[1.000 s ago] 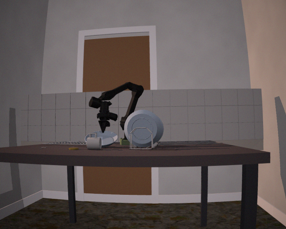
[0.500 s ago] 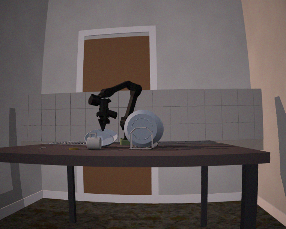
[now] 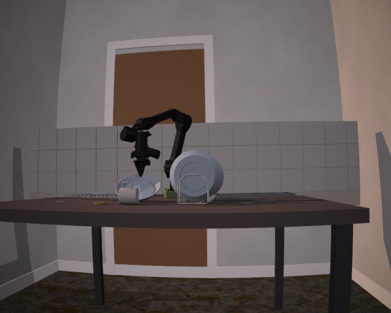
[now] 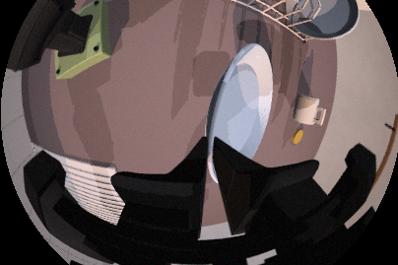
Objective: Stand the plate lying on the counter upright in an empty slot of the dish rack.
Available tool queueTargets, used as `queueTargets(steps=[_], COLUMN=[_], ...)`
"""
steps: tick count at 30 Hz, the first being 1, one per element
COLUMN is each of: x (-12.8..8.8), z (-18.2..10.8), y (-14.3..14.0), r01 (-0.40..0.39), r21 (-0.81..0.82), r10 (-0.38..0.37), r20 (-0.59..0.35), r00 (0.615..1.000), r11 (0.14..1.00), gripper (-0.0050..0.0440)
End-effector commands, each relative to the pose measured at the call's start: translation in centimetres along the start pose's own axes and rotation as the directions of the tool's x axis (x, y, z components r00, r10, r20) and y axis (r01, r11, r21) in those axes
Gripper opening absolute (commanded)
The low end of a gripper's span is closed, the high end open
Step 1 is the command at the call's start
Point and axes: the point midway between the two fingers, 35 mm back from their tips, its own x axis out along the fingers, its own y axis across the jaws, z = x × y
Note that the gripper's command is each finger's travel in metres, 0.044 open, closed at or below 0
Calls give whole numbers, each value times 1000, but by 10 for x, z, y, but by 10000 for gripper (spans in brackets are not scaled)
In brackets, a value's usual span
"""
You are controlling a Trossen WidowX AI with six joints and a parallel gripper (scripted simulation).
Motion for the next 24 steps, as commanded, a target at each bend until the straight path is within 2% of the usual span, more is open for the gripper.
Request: queueTargets(steps=[1,16,24], x=[-5,-31,-47], z=[-2,-4,-5], y=[0,-2,-3], r01=[-2,31,39], r21=[53,285,415], r10=[1,-56,-97], r20=[13,82,117], r00=[1000,995,988], r11=[999,958,909], gripper=[0,0,0])
